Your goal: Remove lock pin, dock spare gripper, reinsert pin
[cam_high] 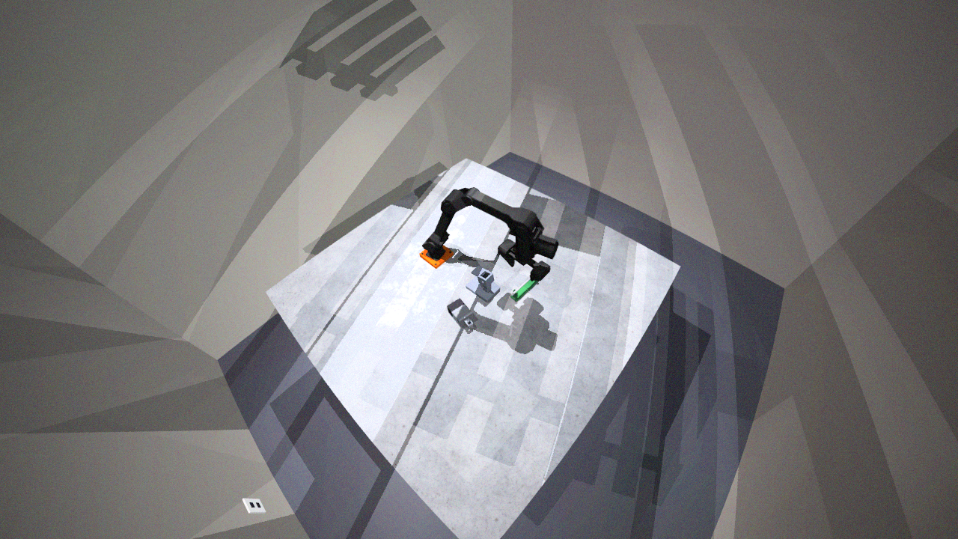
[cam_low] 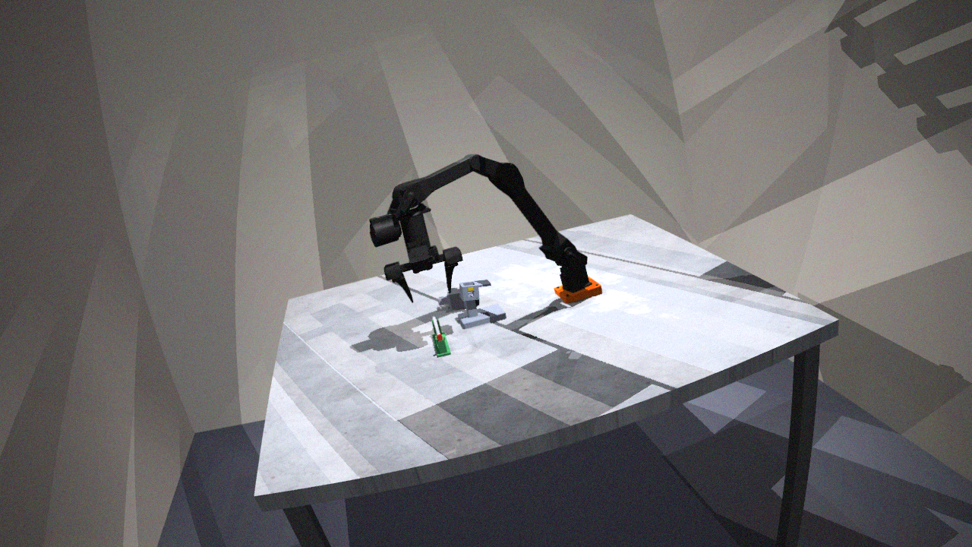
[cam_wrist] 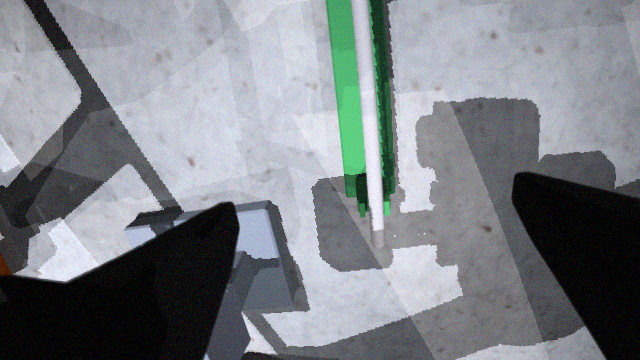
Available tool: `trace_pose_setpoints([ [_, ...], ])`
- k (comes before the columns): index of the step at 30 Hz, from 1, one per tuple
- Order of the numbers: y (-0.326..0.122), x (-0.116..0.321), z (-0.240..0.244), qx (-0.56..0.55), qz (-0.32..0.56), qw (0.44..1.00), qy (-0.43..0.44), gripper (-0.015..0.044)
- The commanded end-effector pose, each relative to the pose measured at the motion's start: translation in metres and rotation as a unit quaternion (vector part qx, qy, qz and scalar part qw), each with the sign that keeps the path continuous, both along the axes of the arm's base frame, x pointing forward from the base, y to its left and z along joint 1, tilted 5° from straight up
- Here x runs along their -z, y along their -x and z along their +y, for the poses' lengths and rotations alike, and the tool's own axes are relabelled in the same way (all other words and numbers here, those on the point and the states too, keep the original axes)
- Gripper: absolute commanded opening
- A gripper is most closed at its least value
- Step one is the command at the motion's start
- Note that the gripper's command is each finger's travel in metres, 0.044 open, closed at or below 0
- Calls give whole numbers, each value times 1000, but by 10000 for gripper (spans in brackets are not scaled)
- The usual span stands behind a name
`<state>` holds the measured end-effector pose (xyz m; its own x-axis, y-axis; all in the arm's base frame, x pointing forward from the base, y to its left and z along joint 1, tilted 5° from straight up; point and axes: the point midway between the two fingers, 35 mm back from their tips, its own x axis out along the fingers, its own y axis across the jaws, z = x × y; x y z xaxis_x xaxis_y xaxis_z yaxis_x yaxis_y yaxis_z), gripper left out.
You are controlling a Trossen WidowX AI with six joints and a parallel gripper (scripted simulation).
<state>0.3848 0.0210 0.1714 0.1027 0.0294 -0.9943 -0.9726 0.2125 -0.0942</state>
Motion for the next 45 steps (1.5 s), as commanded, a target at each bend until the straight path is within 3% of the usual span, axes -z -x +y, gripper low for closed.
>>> trace_pose_setpoints([
  [1,0,-14,1,1,-6,1000,0,440],
  [10,4,-46,0,5,-17,1000,-2,440],
  [17,19,-47,-66,220,-99,969,-56,440],
  [25,62,-39,-136,455,-202,858,-125,440],
  [36,139,-9,-198,672,-336,623,-216,440],
  [45,142,4,-202,682,-343,607,-222,440],
])
